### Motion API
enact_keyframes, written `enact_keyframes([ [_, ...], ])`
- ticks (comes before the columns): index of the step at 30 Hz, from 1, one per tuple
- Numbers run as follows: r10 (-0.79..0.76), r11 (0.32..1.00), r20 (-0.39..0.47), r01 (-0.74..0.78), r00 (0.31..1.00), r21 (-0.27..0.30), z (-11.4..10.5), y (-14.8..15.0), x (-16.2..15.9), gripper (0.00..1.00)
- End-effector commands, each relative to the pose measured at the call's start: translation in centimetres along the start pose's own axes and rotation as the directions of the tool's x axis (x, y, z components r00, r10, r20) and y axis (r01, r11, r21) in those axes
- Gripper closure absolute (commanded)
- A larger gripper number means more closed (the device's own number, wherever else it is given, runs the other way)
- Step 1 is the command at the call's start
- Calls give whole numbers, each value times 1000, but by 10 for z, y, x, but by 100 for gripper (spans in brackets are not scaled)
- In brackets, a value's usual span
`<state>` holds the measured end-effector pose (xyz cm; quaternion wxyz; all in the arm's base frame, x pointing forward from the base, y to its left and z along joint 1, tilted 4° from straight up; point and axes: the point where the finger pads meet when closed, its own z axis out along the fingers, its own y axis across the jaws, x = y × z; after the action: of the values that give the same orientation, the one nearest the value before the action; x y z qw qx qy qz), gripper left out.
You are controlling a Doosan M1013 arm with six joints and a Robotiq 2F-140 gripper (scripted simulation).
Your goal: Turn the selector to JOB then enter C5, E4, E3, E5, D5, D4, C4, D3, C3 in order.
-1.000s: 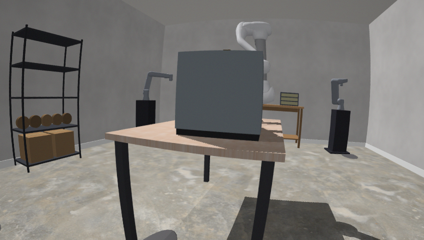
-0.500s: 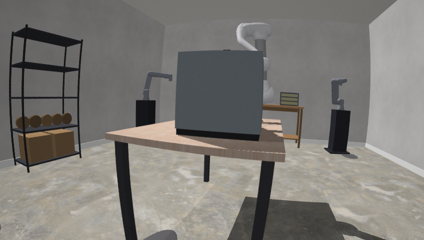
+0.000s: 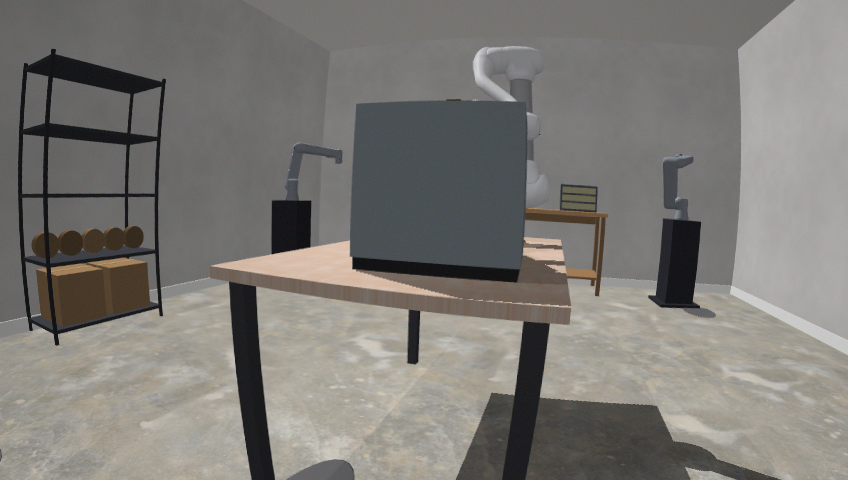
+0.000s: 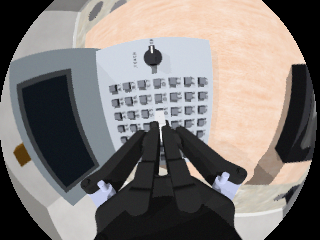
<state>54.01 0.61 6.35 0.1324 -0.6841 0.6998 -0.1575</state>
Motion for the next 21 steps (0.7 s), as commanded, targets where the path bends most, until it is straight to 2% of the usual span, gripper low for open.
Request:
enact_keyframes([
  [1,0,1000,0,0,1000,0,0,1,-1,100],
  [13,0,1000,0,0,1000,0,0,32,-32,100],
  [21,0,1000,0,0,1000,0,1,34,-34,100],
])
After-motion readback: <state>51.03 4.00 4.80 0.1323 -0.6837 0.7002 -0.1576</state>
